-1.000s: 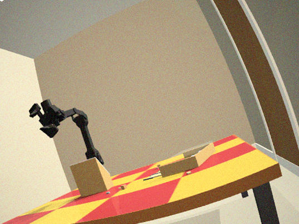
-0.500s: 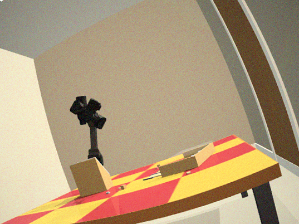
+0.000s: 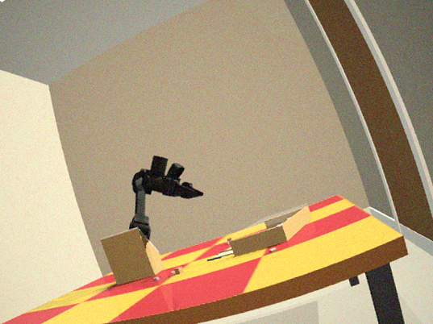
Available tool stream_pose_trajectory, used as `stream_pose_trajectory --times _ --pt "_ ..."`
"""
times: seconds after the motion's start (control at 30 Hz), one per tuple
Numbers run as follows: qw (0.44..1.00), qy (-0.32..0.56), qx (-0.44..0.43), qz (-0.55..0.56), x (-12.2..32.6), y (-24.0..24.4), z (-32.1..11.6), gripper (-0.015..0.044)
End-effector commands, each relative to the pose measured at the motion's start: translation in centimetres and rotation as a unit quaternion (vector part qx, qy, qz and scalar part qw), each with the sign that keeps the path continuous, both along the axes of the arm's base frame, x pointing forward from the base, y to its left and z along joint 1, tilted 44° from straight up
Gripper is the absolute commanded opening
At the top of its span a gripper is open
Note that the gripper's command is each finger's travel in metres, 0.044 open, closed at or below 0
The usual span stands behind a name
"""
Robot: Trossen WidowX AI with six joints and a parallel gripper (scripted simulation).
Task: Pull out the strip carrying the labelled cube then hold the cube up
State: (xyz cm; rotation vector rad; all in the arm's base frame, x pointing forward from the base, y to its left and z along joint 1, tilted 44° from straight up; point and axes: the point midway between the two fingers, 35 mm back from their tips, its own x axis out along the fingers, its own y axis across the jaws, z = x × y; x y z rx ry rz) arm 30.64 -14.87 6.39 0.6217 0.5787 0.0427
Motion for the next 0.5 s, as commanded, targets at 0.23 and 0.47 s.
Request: stream_pose_trajectory --times 0.23,0.47 --pt "0.995 0.0 0.089 0.046 -0.19 5.63 0.48 0.04" --pt "0.995 0.0 0.089 0.046 -0.19 5.63 0.48 0.04"
